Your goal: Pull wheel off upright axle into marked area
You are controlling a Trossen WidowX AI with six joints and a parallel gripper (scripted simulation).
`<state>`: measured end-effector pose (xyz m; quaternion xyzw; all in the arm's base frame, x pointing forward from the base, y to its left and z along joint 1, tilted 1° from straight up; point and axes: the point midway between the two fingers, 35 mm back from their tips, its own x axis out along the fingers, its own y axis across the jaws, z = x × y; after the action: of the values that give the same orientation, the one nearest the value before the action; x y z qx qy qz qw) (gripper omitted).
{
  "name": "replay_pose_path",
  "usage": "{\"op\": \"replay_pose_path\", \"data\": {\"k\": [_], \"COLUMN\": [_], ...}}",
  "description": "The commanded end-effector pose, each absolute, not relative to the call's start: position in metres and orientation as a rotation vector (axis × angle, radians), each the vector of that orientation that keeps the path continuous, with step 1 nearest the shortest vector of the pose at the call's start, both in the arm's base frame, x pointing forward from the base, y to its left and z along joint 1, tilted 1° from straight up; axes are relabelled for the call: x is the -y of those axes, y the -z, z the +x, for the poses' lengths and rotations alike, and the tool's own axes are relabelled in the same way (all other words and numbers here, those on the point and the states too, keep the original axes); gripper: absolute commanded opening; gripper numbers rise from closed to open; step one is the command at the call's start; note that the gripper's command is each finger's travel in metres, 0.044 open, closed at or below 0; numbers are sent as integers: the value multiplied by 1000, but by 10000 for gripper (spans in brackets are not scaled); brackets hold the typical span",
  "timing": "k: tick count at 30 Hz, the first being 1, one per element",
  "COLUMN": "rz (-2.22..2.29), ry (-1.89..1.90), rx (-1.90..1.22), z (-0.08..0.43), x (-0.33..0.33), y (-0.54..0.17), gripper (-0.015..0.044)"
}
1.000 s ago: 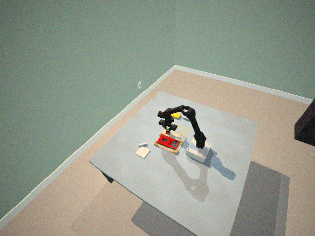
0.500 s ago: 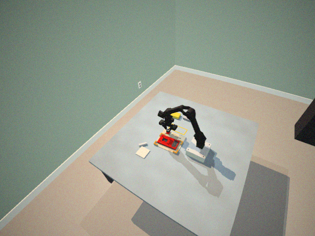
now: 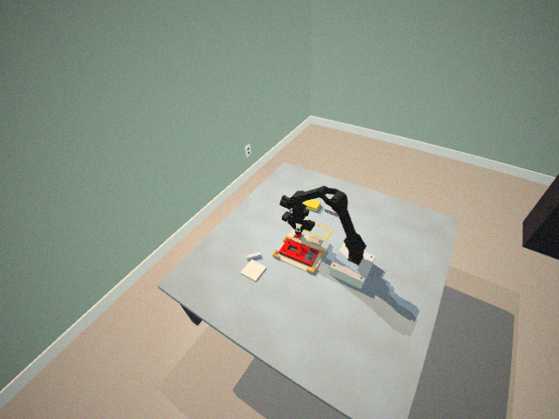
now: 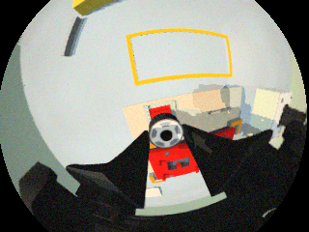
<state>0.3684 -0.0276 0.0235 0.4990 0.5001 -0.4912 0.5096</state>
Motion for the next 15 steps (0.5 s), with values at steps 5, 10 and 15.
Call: {"op": "replay_pose_path", "data": {"k": [5, 10, 15], "rz": [1207, 1207, 1208], "ry": [1178, 1178, 1178], "rx": [-1198, -1198, -1198], "z": [370, 370, 370], "x": [28, 28, 28], "y": [-30, -31, -33], "gripper": [0, 0, 0]}}
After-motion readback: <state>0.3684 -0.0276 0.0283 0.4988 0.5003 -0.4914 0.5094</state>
